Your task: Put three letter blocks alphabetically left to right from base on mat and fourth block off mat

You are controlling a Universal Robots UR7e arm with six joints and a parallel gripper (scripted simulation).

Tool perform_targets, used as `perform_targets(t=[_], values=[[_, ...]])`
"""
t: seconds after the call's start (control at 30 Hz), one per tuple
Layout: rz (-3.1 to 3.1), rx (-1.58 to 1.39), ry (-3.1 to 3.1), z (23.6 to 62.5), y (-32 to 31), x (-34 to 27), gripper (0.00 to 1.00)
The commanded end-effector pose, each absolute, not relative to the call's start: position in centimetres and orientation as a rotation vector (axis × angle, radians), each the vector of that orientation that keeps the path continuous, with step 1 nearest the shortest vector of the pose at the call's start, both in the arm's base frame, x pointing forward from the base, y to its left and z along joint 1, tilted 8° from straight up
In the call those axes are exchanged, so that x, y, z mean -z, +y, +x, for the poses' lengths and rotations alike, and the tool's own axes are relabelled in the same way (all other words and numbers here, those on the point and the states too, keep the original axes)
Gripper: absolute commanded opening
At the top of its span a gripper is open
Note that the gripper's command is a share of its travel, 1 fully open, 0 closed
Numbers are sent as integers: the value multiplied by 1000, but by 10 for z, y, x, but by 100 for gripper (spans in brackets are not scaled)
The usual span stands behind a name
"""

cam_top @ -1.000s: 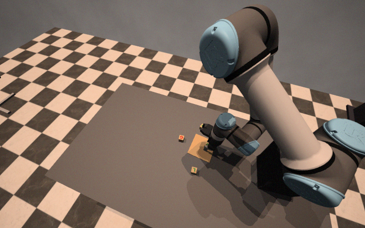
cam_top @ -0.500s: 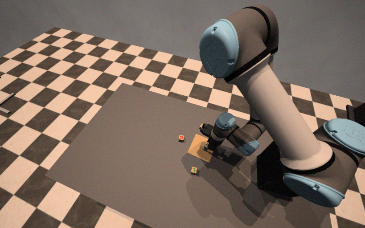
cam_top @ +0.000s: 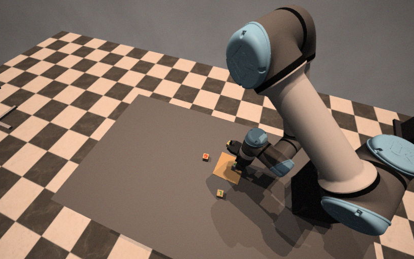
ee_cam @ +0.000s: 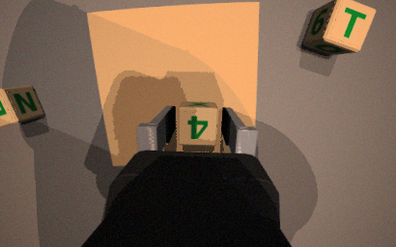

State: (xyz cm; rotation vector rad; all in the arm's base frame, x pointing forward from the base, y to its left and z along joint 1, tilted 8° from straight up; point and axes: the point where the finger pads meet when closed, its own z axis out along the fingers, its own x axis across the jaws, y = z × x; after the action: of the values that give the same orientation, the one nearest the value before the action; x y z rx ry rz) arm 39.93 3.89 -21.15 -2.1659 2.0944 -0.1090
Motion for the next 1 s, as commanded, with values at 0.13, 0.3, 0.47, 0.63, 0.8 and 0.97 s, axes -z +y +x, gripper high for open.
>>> perform_targets(t=[0.13,0.3,0.47,0.63,0.8,0.97], values=[[-2167,112,2093,400,39,211,57],[-2167,112,2093,400,39,211,57],[-2167,112,2093,400,39,211,57],[-2167,112,2093,400,39,211,57],[-2167,112,2093,400,39,211,57],[-2167,112,2093,400,39,211,57]])
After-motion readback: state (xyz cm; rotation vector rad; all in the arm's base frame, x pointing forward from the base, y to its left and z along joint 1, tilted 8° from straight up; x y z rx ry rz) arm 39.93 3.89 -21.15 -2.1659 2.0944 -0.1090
